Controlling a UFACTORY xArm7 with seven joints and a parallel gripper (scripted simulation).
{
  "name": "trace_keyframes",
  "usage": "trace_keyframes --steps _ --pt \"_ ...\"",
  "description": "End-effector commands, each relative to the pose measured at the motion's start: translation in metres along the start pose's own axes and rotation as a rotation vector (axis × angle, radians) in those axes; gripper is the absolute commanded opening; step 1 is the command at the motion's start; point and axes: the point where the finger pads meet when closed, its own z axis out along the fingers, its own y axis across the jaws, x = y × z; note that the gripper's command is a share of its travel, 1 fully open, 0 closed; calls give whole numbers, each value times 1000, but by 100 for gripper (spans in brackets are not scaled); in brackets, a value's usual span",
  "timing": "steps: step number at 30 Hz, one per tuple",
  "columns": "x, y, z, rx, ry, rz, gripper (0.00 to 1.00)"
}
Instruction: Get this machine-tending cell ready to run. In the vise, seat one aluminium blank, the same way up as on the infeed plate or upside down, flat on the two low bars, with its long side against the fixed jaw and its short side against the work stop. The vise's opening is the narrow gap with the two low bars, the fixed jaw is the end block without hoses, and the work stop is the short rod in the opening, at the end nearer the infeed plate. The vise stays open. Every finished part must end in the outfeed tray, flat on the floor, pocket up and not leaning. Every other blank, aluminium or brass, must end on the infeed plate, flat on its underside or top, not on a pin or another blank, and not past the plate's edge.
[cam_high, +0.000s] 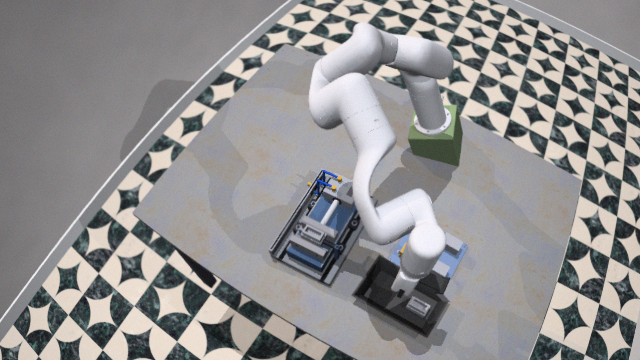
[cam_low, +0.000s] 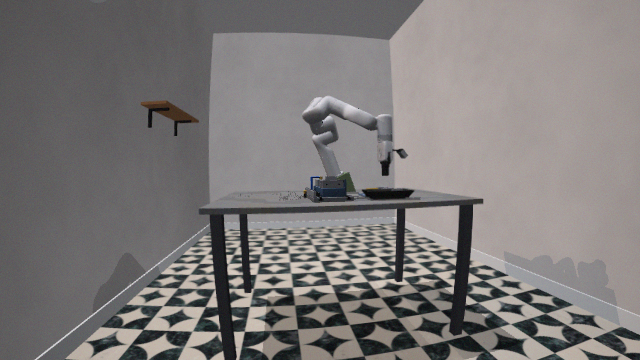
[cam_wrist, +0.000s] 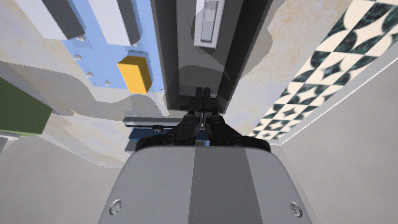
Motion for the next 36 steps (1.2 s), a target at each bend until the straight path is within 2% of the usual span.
trace_keyframes --steps 1,11,13,26,36 --pt "1 1 -6 -5 3 0 0" --pt "1 1 -26 -5 3 0 0" --pt "1 1 -26 -5 3 0 0" --pt "1 1 -57 -5 3 0 0" --pt "1 1 -66 -5 3 0 0"
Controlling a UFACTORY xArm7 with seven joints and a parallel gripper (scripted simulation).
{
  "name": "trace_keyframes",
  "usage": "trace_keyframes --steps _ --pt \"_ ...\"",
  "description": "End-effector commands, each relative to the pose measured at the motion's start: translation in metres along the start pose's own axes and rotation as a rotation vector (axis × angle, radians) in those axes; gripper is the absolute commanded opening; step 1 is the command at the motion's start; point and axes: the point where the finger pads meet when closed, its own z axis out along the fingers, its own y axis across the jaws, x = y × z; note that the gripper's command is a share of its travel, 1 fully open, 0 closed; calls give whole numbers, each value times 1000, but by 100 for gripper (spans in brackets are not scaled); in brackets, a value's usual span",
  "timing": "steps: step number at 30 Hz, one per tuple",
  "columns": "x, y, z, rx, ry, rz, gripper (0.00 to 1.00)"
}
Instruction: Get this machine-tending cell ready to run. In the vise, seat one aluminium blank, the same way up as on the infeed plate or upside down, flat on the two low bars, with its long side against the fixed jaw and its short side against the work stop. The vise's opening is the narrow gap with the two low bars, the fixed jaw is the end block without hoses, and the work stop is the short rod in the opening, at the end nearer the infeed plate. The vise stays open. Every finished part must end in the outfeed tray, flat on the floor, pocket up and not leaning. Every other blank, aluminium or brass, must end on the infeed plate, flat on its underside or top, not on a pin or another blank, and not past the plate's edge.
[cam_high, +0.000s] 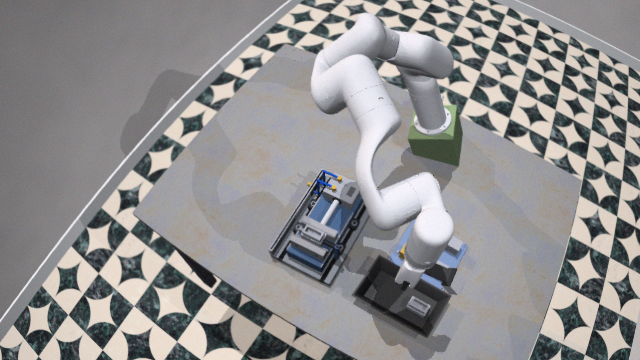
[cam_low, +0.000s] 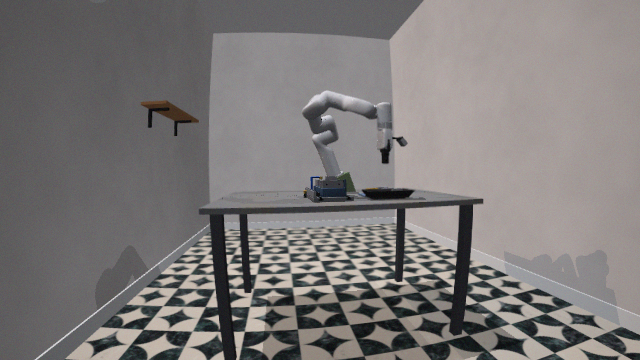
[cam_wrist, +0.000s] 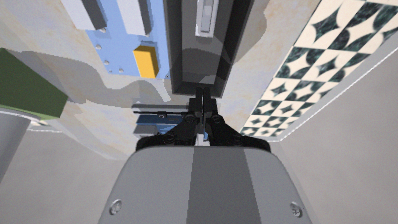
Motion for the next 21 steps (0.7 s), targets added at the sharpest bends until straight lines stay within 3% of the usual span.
trace_keyframes --steps 1,6,8,11,12,21 --pt "1 1 -6 -5 3 0 0" --pt "-2 2 -7 -6 2 0 0" --pt "-40 9 -14 -19 -6 2 0" --pt "-42 10 -14 -20 -6 2 0" --pt "-66 13 -18 -26 -10 3 0" --pt "-141 14 -24 -34 -19 7 0"
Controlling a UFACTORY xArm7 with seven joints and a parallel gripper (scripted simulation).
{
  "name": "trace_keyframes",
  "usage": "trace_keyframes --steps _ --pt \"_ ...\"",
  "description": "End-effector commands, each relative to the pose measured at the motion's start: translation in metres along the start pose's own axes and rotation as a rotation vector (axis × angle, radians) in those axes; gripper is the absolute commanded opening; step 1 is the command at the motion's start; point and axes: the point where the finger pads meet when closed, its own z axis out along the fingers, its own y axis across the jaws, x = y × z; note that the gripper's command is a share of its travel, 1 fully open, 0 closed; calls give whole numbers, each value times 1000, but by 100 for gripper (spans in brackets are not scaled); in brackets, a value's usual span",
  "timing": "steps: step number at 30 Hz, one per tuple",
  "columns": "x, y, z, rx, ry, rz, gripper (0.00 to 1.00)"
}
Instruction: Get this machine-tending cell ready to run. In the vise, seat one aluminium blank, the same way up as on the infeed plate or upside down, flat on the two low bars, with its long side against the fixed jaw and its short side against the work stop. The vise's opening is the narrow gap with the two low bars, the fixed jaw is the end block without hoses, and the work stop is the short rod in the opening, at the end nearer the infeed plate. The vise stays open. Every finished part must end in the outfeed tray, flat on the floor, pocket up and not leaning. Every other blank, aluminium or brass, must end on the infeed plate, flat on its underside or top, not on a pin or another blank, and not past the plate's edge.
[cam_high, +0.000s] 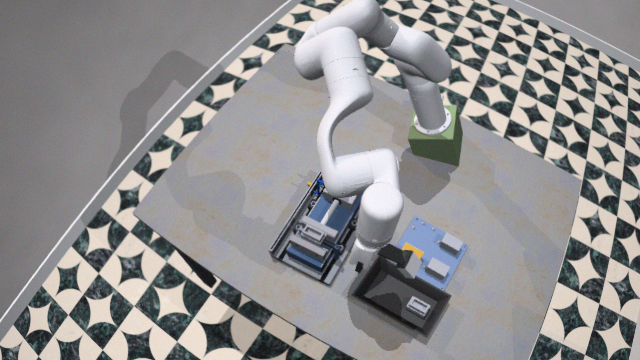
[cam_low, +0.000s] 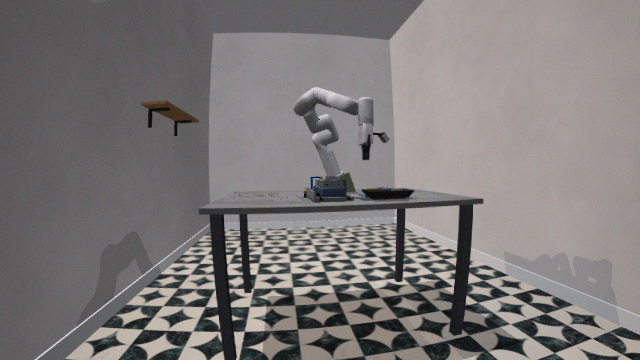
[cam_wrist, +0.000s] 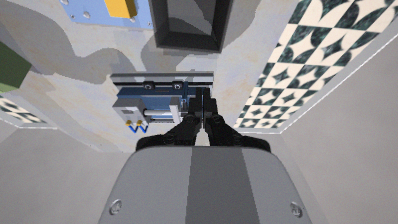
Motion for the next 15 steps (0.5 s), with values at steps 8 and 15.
trace_keyframes --steps 8,15 --pt "-100 -9 -1 -6 7 -2 0" --pt "-149 -25 7 6 16 -5 0"
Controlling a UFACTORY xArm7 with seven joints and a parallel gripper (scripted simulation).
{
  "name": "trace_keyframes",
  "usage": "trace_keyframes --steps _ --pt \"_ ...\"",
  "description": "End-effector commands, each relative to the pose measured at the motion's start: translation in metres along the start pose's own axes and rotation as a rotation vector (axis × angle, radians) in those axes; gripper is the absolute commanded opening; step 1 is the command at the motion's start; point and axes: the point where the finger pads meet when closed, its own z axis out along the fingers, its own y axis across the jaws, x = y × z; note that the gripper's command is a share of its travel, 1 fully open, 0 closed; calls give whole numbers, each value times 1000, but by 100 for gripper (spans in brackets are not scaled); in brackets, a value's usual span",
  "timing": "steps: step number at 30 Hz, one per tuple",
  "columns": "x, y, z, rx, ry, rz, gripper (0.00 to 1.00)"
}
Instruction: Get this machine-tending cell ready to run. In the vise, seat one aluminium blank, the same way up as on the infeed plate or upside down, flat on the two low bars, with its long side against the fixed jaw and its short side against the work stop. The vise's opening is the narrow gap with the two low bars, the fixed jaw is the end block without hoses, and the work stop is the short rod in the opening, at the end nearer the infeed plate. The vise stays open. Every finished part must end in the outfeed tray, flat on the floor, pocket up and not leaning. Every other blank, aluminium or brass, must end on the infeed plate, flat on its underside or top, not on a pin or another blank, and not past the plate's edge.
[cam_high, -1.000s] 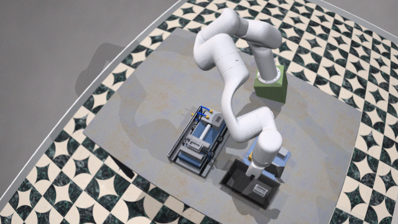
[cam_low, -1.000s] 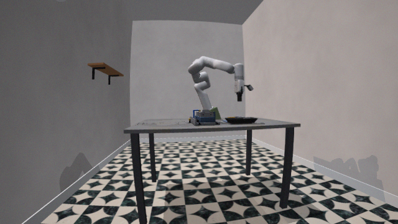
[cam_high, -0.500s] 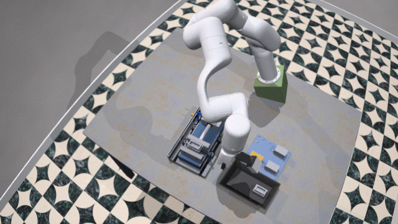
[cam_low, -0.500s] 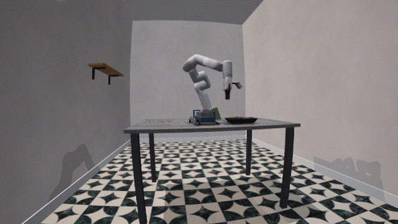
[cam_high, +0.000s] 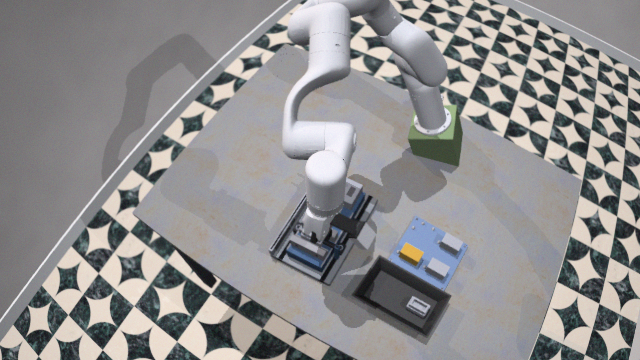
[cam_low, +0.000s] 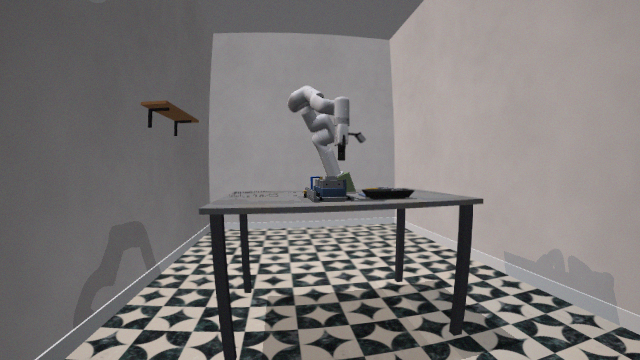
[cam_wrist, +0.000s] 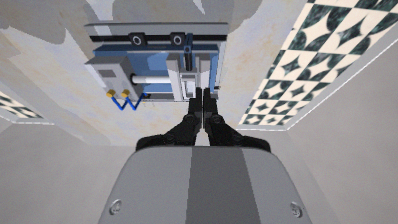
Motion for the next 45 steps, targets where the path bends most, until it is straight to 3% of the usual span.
trace_keyframes --steps 1,5,45 --pt "-38 -12 4 -1 18 -8 0" --pt "-63 -24 11 9 27 -12 0" --pt "-60 -24 11 9 27 -12 0"
